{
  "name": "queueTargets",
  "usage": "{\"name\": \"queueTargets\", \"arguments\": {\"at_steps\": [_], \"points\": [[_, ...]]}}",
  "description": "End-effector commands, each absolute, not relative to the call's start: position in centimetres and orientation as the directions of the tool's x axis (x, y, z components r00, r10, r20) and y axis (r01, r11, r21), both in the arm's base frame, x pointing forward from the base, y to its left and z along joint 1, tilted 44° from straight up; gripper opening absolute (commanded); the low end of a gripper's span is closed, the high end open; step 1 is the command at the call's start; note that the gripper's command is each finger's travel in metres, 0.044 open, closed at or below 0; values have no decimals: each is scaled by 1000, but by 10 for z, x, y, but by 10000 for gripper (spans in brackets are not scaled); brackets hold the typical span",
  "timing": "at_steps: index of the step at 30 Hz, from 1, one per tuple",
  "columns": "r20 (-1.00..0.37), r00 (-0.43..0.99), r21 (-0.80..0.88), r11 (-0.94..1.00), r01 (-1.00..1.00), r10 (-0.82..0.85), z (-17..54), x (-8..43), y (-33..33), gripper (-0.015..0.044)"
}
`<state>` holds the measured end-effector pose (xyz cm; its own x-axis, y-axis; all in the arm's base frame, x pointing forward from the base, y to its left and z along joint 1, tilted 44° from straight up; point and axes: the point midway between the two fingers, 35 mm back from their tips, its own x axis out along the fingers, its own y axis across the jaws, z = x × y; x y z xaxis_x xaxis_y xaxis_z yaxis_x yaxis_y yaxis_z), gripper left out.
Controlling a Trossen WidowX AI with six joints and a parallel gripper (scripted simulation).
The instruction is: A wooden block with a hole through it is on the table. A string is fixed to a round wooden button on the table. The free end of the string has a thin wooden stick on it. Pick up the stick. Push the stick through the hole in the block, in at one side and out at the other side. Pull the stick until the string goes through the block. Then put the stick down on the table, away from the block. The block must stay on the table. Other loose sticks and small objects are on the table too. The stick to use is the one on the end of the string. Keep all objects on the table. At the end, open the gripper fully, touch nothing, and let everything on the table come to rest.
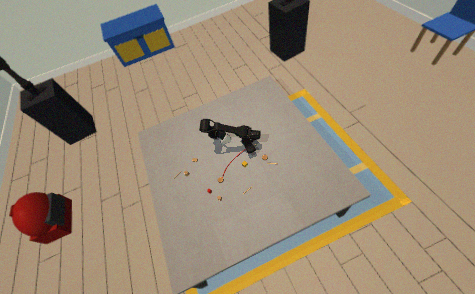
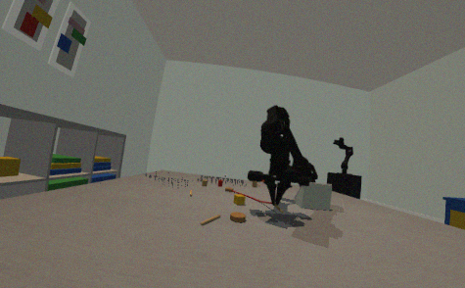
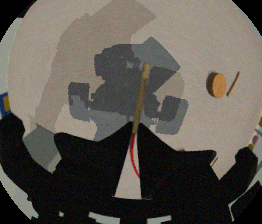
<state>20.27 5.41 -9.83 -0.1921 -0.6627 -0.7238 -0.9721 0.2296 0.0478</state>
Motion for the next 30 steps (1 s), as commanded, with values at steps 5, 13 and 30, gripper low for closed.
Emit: {"name": "queueTargets", "arguments": {"at_steps": [5,13,30], "points": [[-729,-189,42,232,-972,-658,-90,206,63,0],[-729,-189,43,232,-972,-658,-82,207,69,0],[-725,-191,47,229,-972,-662,-75,208,75,0]]}}
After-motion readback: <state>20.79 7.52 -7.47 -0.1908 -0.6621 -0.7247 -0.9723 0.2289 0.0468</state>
